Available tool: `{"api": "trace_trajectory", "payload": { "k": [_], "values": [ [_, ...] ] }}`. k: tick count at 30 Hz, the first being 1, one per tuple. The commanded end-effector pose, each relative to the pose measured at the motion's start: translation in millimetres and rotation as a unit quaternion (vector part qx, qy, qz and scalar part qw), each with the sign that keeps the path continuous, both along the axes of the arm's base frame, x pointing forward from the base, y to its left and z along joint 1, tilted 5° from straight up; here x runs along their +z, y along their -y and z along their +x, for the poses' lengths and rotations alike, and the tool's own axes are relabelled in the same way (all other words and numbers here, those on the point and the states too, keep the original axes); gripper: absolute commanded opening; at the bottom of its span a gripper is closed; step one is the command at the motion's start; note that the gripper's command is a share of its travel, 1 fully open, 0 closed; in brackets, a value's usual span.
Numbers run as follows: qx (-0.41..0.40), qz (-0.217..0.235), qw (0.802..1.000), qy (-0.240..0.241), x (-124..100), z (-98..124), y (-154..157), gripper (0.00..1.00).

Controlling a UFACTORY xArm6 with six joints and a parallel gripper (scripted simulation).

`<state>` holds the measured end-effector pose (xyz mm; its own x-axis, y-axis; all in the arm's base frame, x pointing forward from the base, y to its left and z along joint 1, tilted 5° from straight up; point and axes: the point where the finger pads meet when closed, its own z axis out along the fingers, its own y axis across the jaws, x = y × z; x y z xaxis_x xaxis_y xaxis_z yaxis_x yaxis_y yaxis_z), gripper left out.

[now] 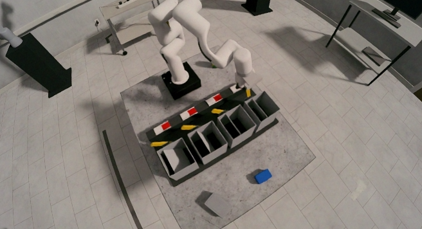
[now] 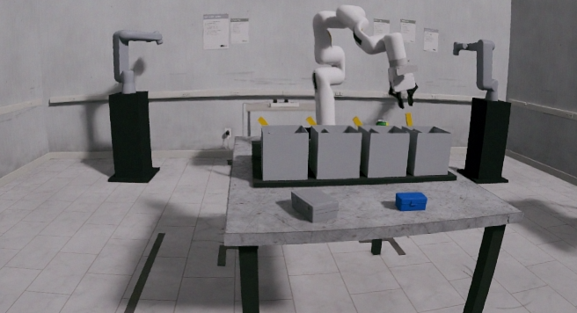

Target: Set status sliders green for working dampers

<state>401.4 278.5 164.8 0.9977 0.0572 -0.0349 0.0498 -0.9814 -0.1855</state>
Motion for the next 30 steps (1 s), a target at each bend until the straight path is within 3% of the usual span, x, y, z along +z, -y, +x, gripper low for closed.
{"api": "trace_trajectory", "payload": {
  "k": [1,13,30],
  "values": [
    [0.000,0.001,1.000,0.002,2,1,-1,0.39],
    [0.000,0.002,1.000,0.002,-6,1,-2,0.39],
    [0.000,0.002,1.000,0.002,-35,0,-8,0.39]
  ]
}}
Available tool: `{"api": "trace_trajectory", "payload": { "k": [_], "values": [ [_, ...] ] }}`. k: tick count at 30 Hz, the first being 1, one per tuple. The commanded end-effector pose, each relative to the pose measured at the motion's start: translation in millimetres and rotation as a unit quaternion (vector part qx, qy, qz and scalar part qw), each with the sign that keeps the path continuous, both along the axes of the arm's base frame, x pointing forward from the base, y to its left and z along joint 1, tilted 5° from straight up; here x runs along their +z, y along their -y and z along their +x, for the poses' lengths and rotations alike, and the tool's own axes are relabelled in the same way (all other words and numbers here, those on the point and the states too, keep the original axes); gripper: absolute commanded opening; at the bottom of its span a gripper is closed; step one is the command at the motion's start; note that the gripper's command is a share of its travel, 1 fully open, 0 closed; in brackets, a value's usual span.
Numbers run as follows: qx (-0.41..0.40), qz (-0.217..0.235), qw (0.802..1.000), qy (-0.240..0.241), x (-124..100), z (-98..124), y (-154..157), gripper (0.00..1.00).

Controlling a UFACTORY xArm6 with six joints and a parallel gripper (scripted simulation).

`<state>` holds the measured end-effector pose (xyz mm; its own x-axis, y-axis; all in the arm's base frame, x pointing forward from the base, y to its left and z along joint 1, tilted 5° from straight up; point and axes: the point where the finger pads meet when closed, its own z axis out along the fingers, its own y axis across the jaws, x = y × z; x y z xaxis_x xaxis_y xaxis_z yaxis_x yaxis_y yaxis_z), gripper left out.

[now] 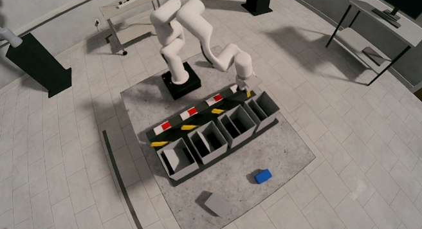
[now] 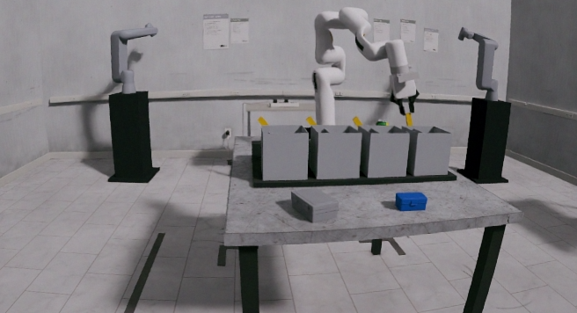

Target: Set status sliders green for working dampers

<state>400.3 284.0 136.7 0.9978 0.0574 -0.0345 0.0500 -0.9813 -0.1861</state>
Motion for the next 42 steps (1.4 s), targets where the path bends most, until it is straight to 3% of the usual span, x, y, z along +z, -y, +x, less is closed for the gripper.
{"api": "trace_trajectory", "payload": {
  "k": [1,21,42],
  "values": [
    [0.000,0.001,1.000,0.002,-9,1,-3,0.39],
    [0.000,0.001,1.000,0.002,-41,0,-9,0.39],
    [0.000,0.001,1.000,0.002,-45,0,-10,0.39]
  ]
}}
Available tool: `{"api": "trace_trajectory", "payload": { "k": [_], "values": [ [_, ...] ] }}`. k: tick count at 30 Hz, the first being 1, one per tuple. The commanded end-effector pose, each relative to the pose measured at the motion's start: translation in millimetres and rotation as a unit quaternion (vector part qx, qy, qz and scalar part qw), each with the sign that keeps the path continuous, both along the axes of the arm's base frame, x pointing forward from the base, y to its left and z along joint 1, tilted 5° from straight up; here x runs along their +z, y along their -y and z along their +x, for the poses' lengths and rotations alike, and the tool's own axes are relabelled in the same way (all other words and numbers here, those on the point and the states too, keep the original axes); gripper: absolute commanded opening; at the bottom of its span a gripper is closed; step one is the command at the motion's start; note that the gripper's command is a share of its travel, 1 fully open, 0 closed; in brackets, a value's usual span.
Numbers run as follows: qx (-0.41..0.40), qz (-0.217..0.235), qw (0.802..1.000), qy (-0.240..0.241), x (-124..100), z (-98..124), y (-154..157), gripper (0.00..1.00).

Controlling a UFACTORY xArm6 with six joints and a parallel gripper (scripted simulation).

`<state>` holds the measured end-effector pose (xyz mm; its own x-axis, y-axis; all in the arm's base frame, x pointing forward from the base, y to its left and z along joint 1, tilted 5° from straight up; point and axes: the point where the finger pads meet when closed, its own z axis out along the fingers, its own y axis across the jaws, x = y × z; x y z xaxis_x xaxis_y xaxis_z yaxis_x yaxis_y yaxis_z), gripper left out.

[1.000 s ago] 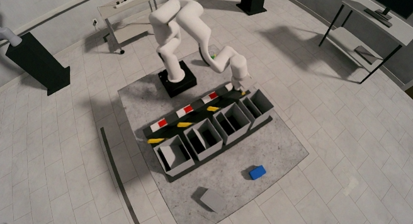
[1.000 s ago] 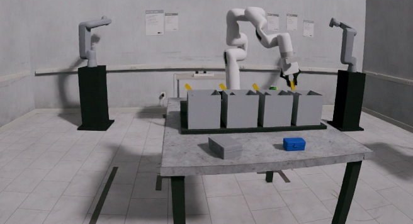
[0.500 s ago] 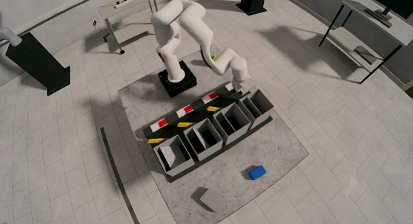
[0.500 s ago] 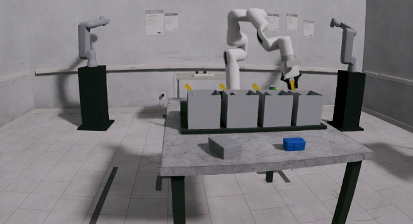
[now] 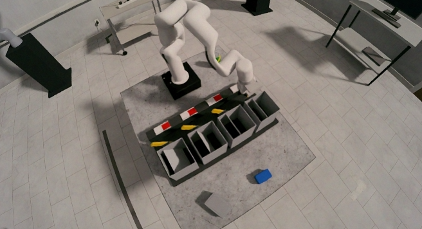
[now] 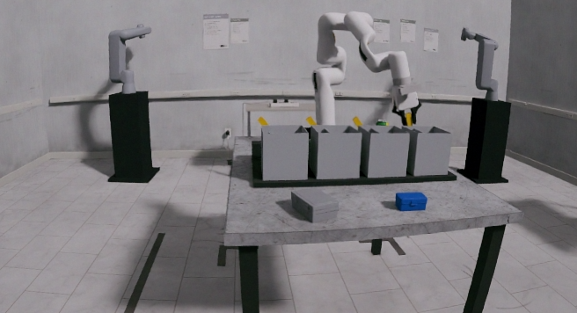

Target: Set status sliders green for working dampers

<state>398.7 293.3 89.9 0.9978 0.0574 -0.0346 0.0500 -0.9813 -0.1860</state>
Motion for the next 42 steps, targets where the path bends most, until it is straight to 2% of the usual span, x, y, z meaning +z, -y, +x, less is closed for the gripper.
{"api": "trace_trajectory", "payload": {
  "k": [1,3,4,42],
  "values": [
    [0.000,0.001,1.000,0.002,1.8,1.3,-0.9,0.39],
    [0.000,0.001,1.000,0.002,1.8,1.3,-0.9,0.39],
    [0.000,0.001,1.000,0.002,1.8,1.3,-0.9,0.19],
    [0.000,0.002,1.000,0.002,1.8,1.3,-0.8,0.19]
  ]
}}
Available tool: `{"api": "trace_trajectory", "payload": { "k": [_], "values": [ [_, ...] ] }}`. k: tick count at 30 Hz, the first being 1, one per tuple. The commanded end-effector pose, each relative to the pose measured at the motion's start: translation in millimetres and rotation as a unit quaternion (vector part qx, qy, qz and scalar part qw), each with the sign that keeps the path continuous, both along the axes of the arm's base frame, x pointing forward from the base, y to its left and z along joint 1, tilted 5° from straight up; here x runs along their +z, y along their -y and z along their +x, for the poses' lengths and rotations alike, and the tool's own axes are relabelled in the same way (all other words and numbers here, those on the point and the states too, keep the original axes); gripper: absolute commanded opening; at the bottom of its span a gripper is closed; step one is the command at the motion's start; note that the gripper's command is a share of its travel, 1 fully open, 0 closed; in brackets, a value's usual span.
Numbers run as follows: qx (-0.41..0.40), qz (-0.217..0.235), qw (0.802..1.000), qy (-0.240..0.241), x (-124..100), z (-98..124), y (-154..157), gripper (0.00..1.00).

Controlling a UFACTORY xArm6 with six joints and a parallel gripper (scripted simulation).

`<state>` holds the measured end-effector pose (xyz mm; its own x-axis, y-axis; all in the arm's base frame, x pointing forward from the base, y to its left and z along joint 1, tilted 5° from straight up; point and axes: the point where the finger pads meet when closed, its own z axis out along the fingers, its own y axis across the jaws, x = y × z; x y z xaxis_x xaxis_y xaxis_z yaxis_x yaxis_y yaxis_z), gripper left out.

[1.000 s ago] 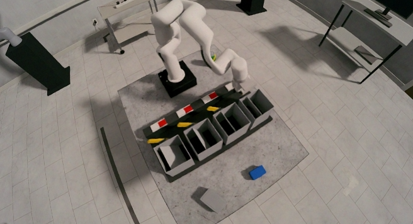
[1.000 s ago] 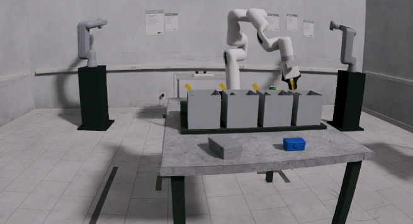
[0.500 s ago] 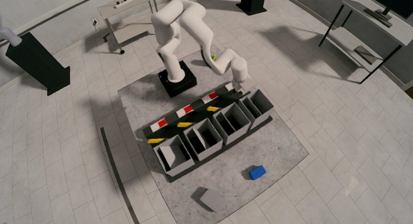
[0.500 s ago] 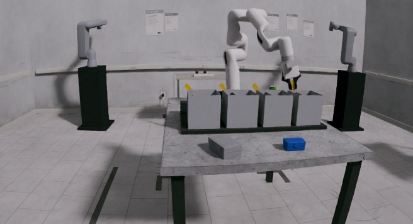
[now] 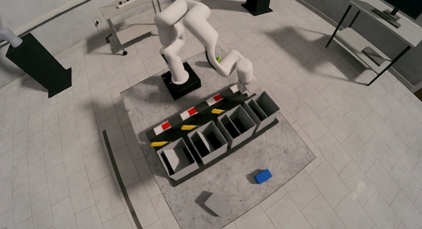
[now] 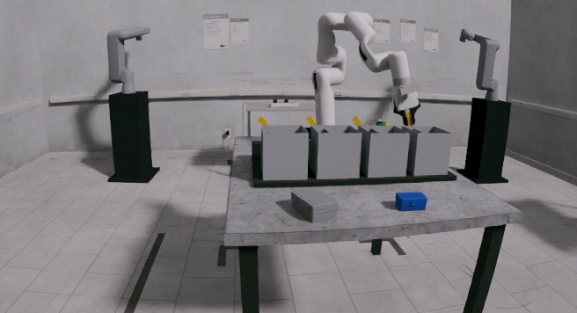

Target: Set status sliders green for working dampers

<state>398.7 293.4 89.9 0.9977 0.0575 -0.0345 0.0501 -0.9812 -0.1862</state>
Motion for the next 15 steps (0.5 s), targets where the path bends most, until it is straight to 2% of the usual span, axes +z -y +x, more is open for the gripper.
{"api": "trace_trajectory", "payload": {
  "k": [1,15],
  "values": [
    [0.000,0.002,1.000,0.002,1.8,1.3,-0.7,0.19],
    [0.000,0.015,1.000,0.001,1.2,1.4,1.9,0.19]
  ]
}}
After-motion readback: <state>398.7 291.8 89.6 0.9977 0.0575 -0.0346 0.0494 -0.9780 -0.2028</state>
